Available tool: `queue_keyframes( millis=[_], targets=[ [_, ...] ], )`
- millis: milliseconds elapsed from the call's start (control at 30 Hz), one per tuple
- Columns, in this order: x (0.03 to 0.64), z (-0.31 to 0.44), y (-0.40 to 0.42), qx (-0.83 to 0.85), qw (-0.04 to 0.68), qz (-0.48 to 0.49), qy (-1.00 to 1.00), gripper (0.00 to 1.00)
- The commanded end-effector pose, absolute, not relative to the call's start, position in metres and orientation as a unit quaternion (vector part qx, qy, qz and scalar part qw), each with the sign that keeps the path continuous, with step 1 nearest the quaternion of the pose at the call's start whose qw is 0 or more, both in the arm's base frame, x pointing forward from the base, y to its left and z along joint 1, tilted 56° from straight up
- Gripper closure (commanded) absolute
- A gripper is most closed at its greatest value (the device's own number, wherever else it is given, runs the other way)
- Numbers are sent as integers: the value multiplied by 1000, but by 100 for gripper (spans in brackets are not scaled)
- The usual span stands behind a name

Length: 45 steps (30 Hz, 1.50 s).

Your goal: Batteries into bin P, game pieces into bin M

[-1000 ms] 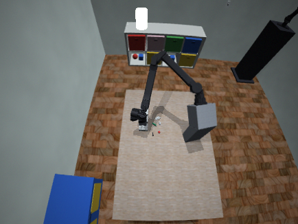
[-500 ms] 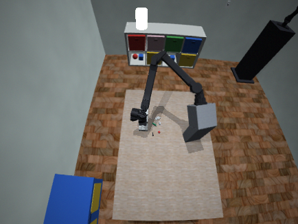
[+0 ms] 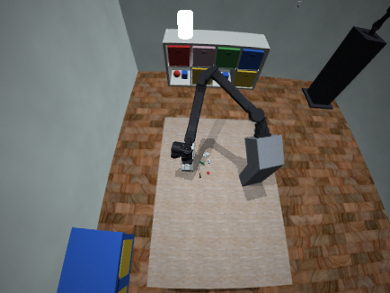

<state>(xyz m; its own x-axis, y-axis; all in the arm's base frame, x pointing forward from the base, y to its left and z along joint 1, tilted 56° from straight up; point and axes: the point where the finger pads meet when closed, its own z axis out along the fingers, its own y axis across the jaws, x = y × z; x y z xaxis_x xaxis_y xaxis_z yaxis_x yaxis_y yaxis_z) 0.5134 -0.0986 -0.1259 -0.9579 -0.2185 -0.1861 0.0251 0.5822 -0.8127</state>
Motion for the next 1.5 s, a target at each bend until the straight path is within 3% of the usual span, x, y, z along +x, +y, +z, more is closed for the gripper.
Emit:
queue_keyframes(
  millis=[0, 533, 1467],
  targets=[
    [509, -103, -61, -66, 149, -449, 878, 92],
    [486, -36, 29, -59, 162, -445, 879, 92],
    [486, -43, 21, -61, 148, -448, 879, 92]
  ],
)
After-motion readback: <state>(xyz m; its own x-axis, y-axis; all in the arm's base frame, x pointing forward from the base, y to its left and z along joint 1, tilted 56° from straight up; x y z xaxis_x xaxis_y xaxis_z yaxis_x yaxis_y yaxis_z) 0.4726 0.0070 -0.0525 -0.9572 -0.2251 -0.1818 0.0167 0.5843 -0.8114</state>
